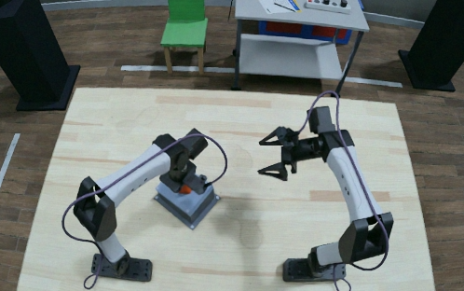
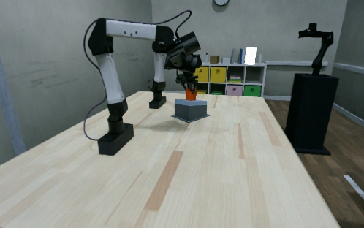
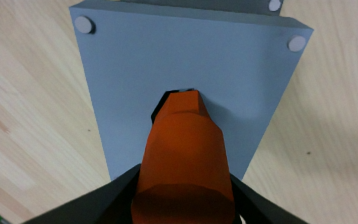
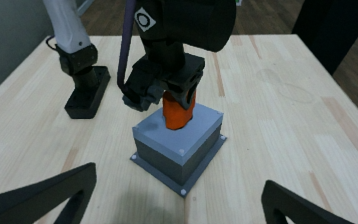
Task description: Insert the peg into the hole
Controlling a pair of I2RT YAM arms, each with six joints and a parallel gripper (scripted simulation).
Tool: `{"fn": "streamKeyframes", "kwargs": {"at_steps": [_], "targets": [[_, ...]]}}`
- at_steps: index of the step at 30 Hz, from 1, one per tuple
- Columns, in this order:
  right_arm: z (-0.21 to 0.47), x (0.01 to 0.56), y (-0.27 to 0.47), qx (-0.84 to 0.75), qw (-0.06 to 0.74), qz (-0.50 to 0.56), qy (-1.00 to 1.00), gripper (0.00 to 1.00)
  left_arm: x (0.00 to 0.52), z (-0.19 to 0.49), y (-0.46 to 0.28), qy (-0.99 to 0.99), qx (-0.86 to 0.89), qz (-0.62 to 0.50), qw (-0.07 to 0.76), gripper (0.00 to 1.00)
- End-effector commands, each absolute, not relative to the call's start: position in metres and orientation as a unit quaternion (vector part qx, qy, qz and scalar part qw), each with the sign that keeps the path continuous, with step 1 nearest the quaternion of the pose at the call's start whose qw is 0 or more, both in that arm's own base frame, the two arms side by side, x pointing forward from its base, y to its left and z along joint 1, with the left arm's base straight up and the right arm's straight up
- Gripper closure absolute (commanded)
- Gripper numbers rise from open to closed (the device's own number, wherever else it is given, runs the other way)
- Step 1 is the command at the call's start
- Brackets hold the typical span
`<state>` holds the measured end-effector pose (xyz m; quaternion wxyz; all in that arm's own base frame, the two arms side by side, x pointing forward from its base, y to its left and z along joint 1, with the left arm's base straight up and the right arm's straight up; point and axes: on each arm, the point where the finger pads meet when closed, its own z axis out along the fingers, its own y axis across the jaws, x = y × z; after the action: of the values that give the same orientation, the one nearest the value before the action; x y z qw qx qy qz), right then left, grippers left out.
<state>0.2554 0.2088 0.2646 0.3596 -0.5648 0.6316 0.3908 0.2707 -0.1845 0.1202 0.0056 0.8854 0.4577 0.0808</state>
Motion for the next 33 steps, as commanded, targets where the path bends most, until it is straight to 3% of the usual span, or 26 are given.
{"fn": "streamKeyframes", "kwargs": {"at_steps": [1, 33], "targets": [[0.28, 0.258, 0.212, -0.574, 0.376, 0.388, 0.616, 0.0, 0.283, 0.147, -0.189, 0.467, 0.877, 0.103, 0.048, 0.6], [0.28, 0.258, 0.212, -0.574, 0.376, 0.388, 0.616, 0.0, 0.283, 0.139, -0.189, 0.466, 0.879, 0.093, 0.035, 0.6]]}}
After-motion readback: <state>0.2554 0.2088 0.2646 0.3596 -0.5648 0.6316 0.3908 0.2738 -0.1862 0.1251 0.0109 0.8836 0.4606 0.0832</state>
